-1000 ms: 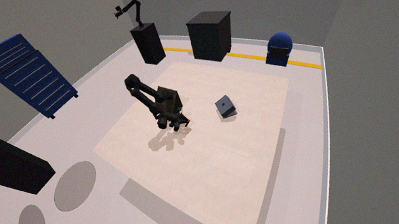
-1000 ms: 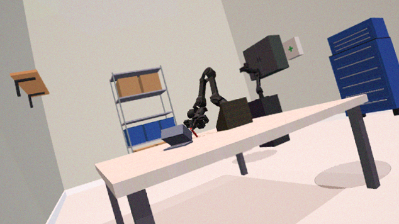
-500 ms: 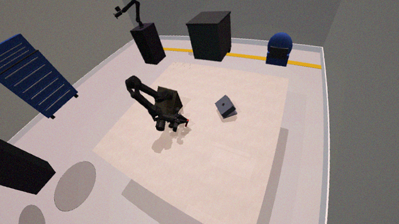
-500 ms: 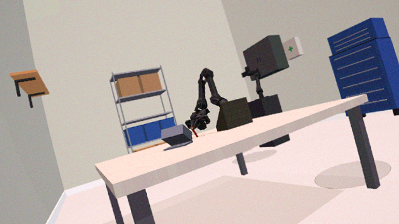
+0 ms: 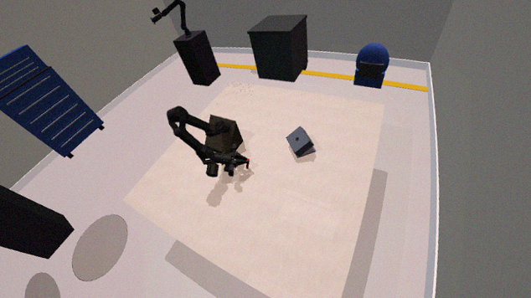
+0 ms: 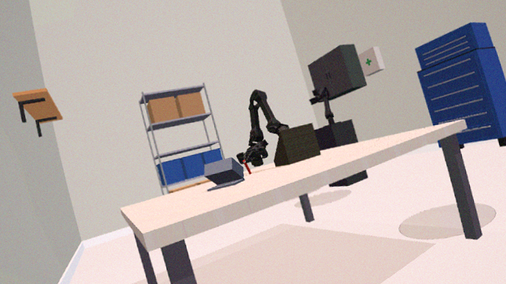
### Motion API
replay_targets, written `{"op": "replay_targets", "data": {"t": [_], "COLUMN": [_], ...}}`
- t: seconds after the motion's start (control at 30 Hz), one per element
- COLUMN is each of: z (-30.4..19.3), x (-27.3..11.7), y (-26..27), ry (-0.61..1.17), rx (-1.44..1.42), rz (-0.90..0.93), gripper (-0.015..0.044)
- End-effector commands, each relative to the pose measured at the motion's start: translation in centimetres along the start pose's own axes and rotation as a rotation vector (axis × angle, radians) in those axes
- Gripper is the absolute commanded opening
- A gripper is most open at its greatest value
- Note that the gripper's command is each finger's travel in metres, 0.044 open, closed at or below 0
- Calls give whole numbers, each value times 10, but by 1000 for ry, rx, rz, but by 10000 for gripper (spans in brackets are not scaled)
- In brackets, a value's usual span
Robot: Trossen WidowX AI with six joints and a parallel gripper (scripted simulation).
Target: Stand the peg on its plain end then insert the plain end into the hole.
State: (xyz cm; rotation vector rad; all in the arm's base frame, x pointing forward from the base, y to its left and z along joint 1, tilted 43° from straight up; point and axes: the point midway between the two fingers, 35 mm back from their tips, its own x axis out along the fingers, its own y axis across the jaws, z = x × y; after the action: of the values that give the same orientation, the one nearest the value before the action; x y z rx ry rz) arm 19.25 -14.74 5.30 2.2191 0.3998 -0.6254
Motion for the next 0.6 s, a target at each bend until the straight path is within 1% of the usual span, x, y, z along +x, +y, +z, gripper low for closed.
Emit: {"op": "replay_targets", "data": {"t": [0.0,0.33,0.57], "z": [1,4,4], "x": [-3,-8,-8], "y": [1,1,1], "ry": [42,128,98], "rx": [-3,-3,-3], "rz": [3,2,3], "gripper": [49,49,49]}}
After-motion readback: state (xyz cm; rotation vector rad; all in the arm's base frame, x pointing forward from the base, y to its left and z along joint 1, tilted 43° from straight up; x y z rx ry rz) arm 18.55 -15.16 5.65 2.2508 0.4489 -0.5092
